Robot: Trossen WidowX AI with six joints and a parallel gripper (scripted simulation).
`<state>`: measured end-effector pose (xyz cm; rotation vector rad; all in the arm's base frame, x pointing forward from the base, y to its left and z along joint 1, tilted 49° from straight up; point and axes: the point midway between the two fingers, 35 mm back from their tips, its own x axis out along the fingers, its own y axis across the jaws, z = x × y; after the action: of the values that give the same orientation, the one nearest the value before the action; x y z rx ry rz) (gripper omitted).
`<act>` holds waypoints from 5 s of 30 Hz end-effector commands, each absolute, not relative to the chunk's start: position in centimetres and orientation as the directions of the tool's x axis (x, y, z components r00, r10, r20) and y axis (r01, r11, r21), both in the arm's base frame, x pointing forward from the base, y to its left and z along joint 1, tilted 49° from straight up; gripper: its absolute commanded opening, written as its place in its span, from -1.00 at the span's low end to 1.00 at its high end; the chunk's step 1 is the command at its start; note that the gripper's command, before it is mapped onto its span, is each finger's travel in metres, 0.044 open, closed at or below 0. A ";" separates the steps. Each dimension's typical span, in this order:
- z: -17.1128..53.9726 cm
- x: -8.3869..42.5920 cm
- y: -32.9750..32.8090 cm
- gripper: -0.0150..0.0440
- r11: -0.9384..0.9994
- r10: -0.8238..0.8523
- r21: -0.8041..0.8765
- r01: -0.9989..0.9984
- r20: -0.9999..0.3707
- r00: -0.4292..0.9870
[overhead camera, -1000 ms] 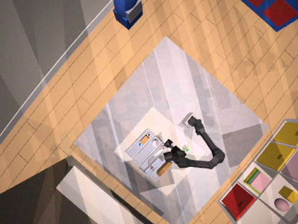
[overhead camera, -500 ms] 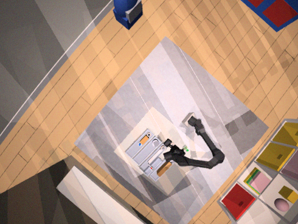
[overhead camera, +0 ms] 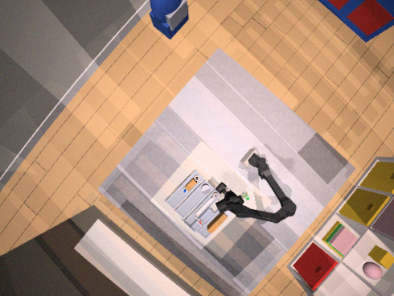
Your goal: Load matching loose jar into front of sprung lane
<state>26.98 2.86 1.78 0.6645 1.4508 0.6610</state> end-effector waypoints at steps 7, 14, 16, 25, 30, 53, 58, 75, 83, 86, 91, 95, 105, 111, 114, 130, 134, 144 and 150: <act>1.5 26.9 3.3 0.56 0.655 0.756 0.756 0.003 -0.655 0.017; 1.5 26.9 3.3 0.06 0.655 0.756 0.756 0.003 -0.655 0.017; 1.5 26.9 3.3 0.02 0.655 0.756 0.756 0.003 -0.655 0.017; 3.5 27.3 0.9 -0.49 0.661 0.750 0.751 0.005 -0.661 0.019; 5.5 27.2 -1.3 -0.49 0.662 0.749 0.749 0.006 -0.662 0.018; 2.6 29.0 -3.7 -0.49 0.656 0.753 0.753 0.054 -0.657 0.018; 1.7 29.2 -3.5 -0.49 0.655 0.753 0.753 0.061 -0.657 0.018; 0.2 29.4 -1.7 -0.49 0.655 0.754 0.753 0.061 -0.657 0.018; 0.2 29.7 -1.7 -0.49 0.655 0.754 0.753 0.061 -0.657 0.018; 0.2 29.8 -1.8 -0.49 0.655 0.754 0.753 0.061 -0.657 0.018; 0.2 30.0 -1.8 -0.49 0.655 0.754 0.753 0.061 -0.657 0.018; 0.1 30.2 -1.8 -0.49 0.655 0.754 0.753 0.061 -0.657 0.018; 0.1 30.6 -1.8 -0.49 0.655 0.754 0.753 0.060 -0.657 0.018; 0.1 30.8 -1.8 -0.49 0.655 0.754 0.753 0.060 -0.657 0.018; 0.1 30.9 -1.8 -0.49 0.655 0.754 0.753 0.060 -0.657 0.018; 0.1 31.5 -1.8 -0.49 0.655 0.754 0.753 0.060 -0.657 0.019; 0.1 31.7 -1.8 -0.49 0.655 0.754 0.753 0.060 -0.657 0.019; 0.1 32.1 -1.9 -0.49 0.655 0.754 0.753 0.060 -0.657 0.019; 0.1 32.3 -1.9 -0.49 0.655 0.754 0.753 0.060 -0.657 0.019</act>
<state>31.51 -1.75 -0.06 0.7158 1.4958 0.6172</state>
